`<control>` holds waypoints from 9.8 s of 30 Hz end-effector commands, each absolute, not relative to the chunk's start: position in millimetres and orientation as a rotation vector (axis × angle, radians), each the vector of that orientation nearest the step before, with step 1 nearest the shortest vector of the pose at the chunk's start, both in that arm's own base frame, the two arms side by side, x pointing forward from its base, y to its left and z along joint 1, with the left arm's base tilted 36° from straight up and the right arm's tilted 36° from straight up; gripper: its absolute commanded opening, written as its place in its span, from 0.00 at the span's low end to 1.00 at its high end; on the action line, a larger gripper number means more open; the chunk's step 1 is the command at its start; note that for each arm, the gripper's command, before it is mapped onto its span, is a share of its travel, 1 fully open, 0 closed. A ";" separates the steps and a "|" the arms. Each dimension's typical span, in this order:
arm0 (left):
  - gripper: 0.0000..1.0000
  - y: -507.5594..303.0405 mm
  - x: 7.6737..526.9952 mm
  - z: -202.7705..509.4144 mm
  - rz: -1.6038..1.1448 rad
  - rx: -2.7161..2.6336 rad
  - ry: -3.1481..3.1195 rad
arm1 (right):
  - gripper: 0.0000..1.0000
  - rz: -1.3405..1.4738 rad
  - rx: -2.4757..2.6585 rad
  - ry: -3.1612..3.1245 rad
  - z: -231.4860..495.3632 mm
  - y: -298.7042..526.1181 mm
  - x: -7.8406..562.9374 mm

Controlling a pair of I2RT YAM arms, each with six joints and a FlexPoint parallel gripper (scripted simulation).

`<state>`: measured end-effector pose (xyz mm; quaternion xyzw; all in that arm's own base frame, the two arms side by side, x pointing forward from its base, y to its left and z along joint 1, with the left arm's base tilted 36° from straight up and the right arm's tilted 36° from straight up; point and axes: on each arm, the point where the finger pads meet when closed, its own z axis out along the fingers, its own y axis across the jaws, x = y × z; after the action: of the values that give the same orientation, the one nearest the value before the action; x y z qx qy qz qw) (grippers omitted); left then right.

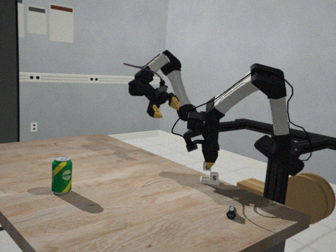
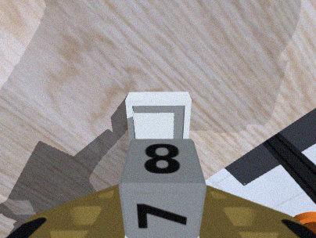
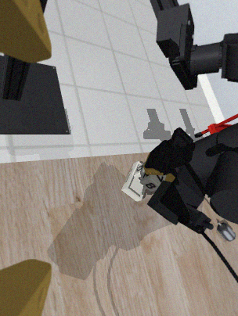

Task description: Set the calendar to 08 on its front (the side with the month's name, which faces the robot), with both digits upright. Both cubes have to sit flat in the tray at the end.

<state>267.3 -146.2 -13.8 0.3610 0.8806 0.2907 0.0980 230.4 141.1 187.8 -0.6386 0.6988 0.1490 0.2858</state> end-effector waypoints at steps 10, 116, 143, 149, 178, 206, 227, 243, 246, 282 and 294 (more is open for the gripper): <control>0.21 -163.5 263.1 23.2 0.831 1.070 2.588 | 1.00 0.457 -1.639 1.818 199.9 171.3 263.9; 0.61 -137.1 305.5 63.0 1.574 2.297 2.035 | 1.00 0.432 -1.512 1.883 173.7 201.0 316.9; 0.61 -81.5 310.1 73.1 0.771 0.390 2.902 | 1.00 0.208 -1.599 1.531 177.1 191.9 243.4; 0.61 -72.9 312.3 79.4 0.570 -0.066 2.908 | 1.00 0.191 -1.604 1.501 174.8 190.7 237.0; 0.61 -30.5 351.9 93.6 0.099 -1.159 2.399 | 1.00 0.186 -1.606 1.493 169.9 189.1 231.4; 0.44 -41.2 355.3 24.1 0.415 -0.676 2.477 | 1.00 0.185 -1.605 1.493 169.9 189.1 231.4; 0.22 -82.5 324.5 62.2 0.410 -0.676 2.471 | 1.00 0.185 -1.605 1.493 169.9 189.1 231.4; 0.22 -135.6 285.2 29.5 0.707 0.319 2.682 | 1.00 0.185 -1.605 1.493 169.9 189.1 231.4; 0.22 -139.4 282.6 26.6 0.722 0.404 2.686 | 1.00 0.185 -1.605 1.493 169.9 189.1 231.4; 0.22 -154.8 282.1 -23.0 0.844 1.037 2.594 | 1.00 0.187 -1.621 1.645 128.6 133.7 212.9; 0.22 -152.8 290.0 -28.9 0.849 1.031 2.580 | 1.00 0.211 -1.590 1.656 125.6 127.0 209.7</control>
<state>277.8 -145.3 -29.9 0.3487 0.8857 0.2918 0.0937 217.6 125.7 124.2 -0.6269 0.6630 0.0691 0.4033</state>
